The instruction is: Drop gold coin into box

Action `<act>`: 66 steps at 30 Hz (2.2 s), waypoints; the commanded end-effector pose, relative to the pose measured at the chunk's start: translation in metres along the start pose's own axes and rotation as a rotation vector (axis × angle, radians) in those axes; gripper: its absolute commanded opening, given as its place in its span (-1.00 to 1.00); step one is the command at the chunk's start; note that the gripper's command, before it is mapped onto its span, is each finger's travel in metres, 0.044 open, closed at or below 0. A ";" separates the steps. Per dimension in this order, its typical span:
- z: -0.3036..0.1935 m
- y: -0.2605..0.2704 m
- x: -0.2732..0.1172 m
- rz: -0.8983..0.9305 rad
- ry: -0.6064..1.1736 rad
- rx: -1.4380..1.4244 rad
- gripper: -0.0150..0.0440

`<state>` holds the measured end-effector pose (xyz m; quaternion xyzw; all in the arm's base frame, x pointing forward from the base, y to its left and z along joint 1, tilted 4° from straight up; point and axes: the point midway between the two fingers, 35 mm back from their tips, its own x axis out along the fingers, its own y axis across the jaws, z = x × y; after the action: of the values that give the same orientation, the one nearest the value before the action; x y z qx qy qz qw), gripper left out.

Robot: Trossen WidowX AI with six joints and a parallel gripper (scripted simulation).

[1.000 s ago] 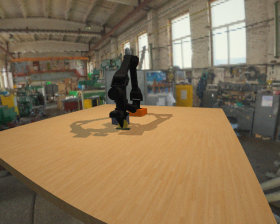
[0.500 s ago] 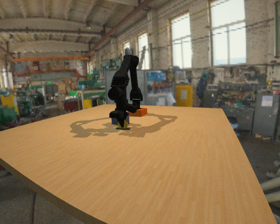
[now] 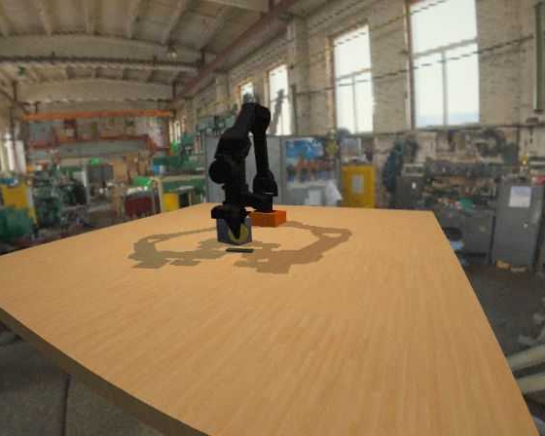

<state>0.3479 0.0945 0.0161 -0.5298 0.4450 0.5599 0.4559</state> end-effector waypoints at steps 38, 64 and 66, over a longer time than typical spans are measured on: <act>0.007 0.009 -0.069 0.007 -0.006 0.382 -0.49; -0.023 0.044 -0.072 0.009 -0.002 0.405 -0.49; -0.026 0.048 -0.072 0.009 -0.002 0.405 -0.49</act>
<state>0.3144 0.0638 0.0889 -0.4244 0.5500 0.4593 0.5535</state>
